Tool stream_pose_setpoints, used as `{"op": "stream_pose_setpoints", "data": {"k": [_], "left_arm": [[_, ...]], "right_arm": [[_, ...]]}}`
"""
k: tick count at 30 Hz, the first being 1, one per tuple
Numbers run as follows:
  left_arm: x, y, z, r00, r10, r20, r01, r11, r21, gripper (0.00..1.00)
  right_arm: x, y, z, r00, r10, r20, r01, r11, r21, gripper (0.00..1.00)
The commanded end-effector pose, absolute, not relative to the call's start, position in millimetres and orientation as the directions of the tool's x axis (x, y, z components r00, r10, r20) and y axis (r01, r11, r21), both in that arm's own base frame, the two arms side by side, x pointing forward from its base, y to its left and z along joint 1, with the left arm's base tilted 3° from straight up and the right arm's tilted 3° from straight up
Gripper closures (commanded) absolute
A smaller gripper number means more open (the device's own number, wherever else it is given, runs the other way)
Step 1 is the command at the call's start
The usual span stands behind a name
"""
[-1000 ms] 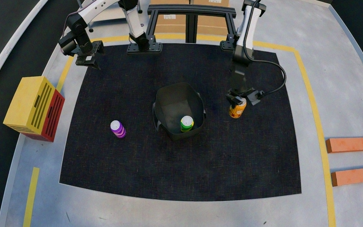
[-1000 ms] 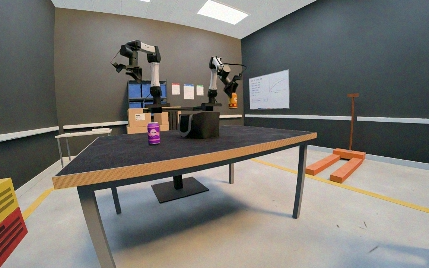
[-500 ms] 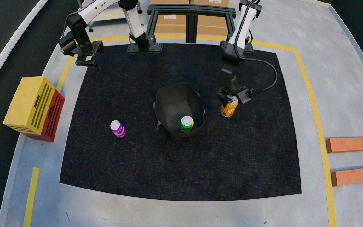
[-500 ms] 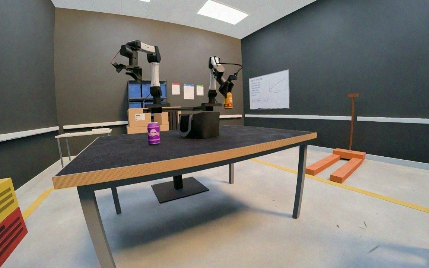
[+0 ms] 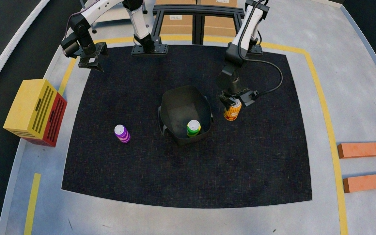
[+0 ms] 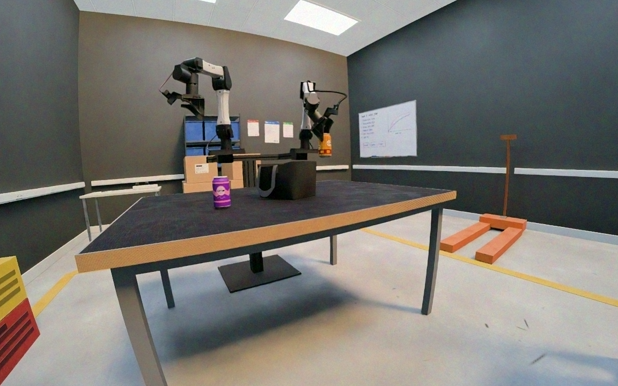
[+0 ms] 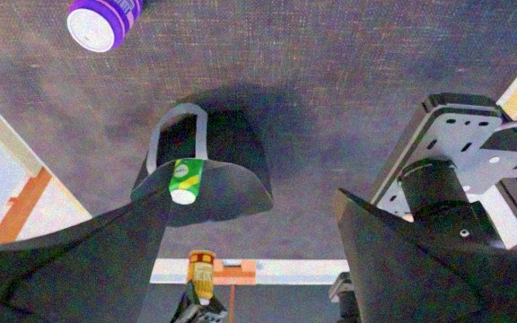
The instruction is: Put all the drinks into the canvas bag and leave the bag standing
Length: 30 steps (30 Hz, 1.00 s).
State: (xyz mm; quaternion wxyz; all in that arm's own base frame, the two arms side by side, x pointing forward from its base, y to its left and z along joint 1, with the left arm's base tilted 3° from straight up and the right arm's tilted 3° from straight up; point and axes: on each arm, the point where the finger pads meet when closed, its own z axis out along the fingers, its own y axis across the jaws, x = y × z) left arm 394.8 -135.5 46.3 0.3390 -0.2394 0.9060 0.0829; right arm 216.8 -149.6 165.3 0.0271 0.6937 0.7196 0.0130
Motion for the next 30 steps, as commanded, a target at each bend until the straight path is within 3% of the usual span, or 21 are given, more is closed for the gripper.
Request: {"op": "stream_pose_setpoints", "data": {"k": [1, 8, 30], "left_arm": [[422.0, -141.7, 96.4, -0.539, -0.432, -0.723, -0.505, 0.853, -0.133, 0.26], [406.8, -154.6, 59.8, -0.605, -0.396, -0.690, -0.512, 0.858, -0.043, 0.26], [391.6, -215.6, 61.8, -0.605, -0.401, -0.688, -0.507, 0.860, -0.055, 0.26]], "right_arm": [[222.7, -156.2, 178.5, -0.025, 0.997, -0.077, 0.994, 0.033, 0.102, 0.00], [222.7, -156.2, 178.5, -0.025, 0.997, -0.077, 0.994, 0.033, 0.102, 0.00], [222.7, -156.2, 178.5, -0.025, 0.997, -0.077, 0.994, 0.033, 0.102, 0.00]]}}
